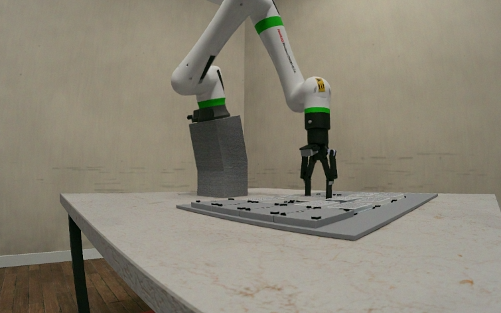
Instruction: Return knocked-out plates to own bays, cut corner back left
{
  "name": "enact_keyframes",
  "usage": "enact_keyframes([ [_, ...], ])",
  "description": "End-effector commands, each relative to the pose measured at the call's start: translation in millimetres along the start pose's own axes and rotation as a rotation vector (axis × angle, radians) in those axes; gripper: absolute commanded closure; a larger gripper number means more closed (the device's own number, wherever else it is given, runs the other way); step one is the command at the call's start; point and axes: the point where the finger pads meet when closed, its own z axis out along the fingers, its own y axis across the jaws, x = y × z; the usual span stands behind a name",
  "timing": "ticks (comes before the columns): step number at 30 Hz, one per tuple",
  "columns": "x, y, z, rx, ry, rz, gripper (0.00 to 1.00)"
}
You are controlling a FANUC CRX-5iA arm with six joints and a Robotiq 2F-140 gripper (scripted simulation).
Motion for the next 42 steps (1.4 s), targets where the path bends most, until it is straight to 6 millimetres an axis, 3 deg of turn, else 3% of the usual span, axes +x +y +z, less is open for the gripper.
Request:
enact_keyframes([
  [1,-0.3,-0.7,-0.5,0.001,0.000,0.000,0.90],
  [21,-0.3,-0.7,0.6,0.001,0.000,0.000,0.90],
  [22,-0.3,-0.7,0.5,0.001,0.000,0.000,0.30],
  [42,-0.2,-0.6,0.6,0.001,0.000,0.000,0.30],
])
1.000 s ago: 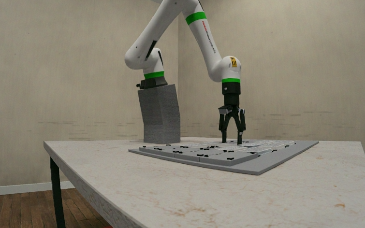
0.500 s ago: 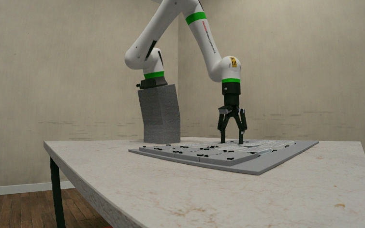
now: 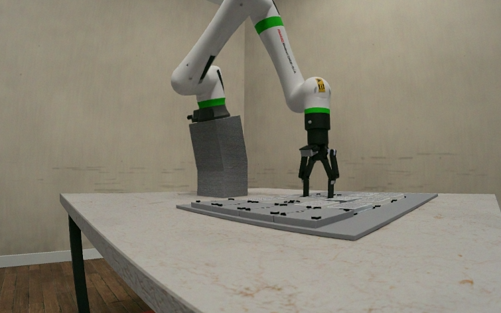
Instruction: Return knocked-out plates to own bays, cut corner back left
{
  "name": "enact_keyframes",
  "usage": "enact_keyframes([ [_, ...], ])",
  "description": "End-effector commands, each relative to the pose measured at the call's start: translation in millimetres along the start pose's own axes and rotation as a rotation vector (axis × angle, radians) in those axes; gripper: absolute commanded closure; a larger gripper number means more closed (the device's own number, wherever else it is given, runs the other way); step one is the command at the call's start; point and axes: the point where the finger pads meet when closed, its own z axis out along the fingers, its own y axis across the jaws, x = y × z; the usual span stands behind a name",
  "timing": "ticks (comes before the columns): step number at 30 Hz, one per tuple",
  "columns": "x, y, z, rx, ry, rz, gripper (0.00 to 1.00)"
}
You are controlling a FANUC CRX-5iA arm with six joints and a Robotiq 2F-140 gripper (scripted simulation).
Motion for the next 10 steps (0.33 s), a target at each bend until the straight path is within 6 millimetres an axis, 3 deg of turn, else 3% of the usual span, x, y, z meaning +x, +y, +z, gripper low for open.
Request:
enact_keyframes([
  [1,-0.3,-0.7,-0.6,0.001,0.000,0.000,0.30],
  [10,-0.3,-0.8,-7.3,0.002,0.000,0.000,0.30],
])
